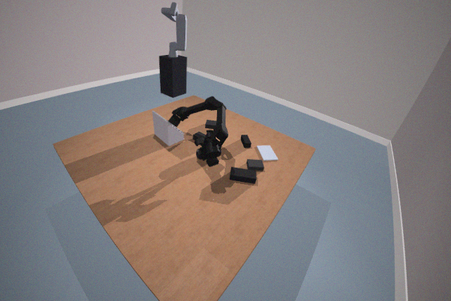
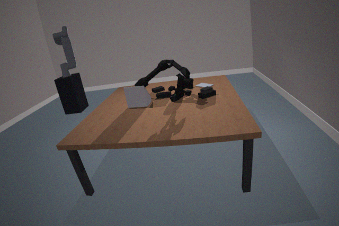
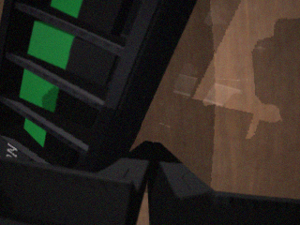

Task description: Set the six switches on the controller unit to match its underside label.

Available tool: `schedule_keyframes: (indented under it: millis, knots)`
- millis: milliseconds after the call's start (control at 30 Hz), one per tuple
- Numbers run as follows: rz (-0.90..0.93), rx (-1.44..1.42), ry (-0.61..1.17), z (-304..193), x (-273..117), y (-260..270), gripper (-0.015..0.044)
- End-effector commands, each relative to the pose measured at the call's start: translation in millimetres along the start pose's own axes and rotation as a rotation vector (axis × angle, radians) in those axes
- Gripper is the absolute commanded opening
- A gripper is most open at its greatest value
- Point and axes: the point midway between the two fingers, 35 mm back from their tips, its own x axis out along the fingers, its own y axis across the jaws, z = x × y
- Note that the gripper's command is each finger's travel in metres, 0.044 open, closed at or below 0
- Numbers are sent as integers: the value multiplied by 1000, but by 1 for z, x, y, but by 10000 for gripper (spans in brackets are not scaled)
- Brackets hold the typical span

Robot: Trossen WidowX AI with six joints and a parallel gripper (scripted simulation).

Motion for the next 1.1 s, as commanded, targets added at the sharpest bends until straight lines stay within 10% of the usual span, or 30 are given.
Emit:
schedule_keyframes:
  millis: [0,1067]
  knots:
    - [-2,4,0,0,-4,-3,0]
    - [-388,192,75,94,-45,44,0]
